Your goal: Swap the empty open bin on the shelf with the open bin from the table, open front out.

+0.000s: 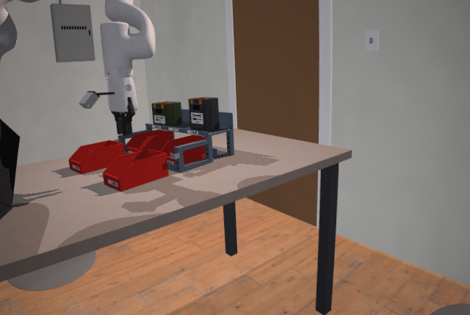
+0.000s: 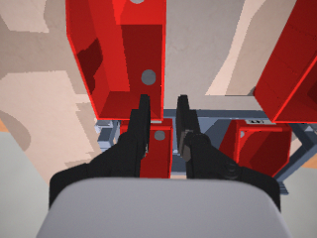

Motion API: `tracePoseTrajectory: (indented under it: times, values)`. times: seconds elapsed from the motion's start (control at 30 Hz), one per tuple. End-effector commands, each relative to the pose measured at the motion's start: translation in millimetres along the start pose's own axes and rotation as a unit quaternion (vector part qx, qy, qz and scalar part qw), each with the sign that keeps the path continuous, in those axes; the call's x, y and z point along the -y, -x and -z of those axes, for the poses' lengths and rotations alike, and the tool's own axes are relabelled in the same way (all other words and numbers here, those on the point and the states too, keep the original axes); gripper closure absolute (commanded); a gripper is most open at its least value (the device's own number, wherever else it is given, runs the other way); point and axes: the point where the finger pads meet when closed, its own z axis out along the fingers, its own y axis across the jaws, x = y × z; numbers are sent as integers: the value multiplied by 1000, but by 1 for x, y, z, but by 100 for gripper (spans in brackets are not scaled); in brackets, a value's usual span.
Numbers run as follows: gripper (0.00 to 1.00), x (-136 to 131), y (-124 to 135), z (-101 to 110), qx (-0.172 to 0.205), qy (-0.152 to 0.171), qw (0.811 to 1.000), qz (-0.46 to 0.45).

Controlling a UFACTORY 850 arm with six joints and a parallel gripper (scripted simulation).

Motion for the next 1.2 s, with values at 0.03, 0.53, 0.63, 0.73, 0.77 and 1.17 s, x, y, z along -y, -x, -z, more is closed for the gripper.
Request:
tracePoseTrajectory:
  times: [0.03, 0.53, 0.63, 0.73, 0.77, 1.17]
  values:
    - [74, 0, 1, -9, 1, 0, 1000, 0]
    - [74, 0, 1, -35, 1, 0, 1000, 0]
    - [74, 0, 1, -41, 1, 0, 1000, 0]
    - [74, 0, 1, -46, 1, 0, 1000, 0]
    - [74, 0, 1, -47, 1, 0, 1000, 0]
    - [74, 0, 1, -54, 1, 0, 1000, 0]
